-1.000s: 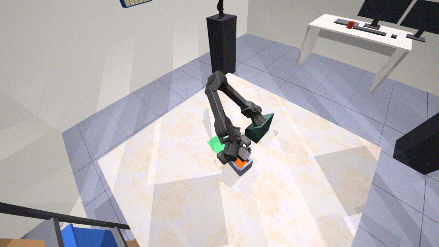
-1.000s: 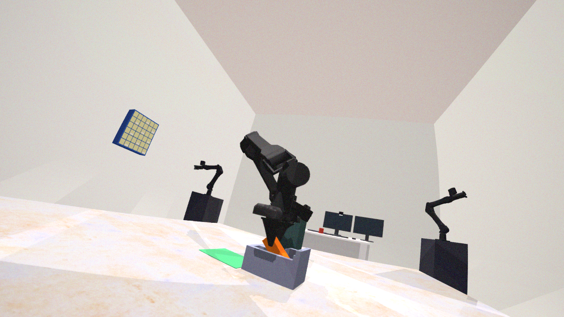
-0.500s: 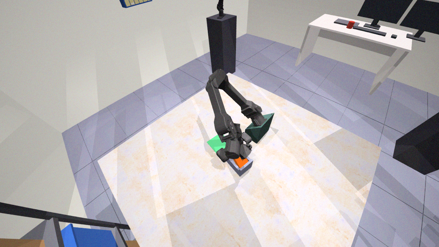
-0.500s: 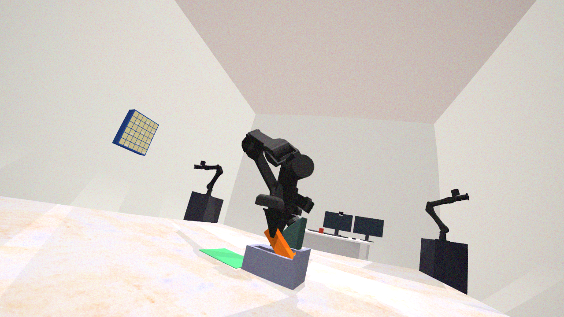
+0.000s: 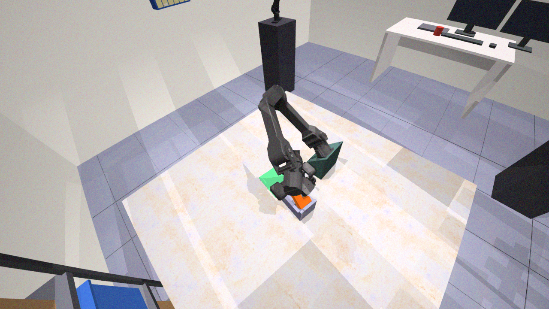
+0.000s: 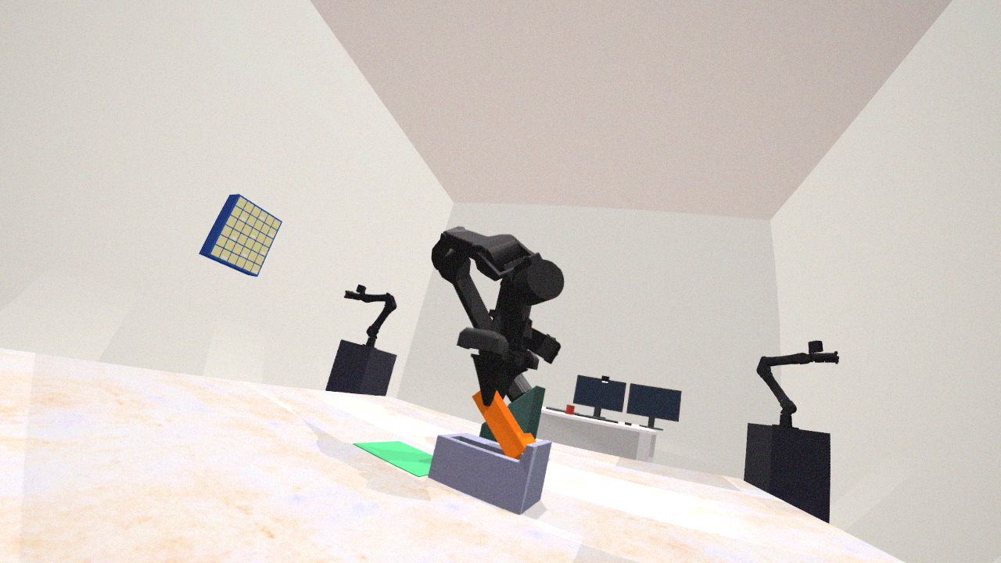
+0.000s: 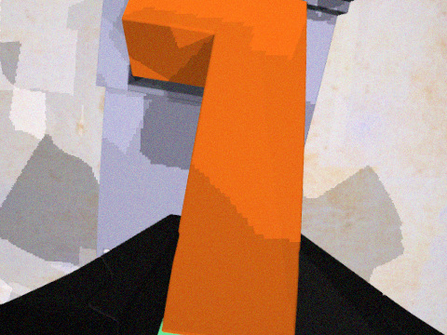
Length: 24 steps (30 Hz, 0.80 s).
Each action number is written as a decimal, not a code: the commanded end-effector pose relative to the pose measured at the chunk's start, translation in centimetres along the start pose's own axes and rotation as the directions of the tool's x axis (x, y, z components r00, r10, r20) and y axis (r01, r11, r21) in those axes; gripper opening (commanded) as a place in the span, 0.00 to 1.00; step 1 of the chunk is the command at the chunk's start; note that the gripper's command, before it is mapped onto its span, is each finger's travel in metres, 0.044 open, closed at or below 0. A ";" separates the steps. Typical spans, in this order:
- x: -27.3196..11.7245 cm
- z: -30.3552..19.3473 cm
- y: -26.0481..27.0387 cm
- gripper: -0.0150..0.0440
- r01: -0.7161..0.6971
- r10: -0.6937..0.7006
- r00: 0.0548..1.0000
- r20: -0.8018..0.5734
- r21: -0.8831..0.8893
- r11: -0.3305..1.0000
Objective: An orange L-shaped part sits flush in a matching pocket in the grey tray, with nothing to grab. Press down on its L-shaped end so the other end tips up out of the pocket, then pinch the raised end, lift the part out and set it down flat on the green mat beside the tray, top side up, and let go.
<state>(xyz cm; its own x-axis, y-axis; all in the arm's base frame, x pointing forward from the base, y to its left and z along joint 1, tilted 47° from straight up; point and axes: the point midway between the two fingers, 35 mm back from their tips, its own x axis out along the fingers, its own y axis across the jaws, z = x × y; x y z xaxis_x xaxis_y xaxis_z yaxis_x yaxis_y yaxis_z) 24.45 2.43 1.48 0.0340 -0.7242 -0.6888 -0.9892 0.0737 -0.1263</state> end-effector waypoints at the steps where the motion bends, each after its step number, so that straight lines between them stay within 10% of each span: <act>1: -0.7 0.1 -0.1 0.25 0.000 0.000 1.000 0.006 0.007 1.000; 24: -3.0 -0.2 -0.1 0.25 0.000 0.000 1.000 0.006 0.007 1.000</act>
<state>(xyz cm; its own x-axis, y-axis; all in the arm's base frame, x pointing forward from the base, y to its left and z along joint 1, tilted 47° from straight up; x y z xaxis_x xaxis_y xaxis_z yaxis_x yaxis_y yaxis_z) 24.35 4.48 3.48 0.0349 -0.7232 -0.6898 -0.9892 0.0733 -0.1269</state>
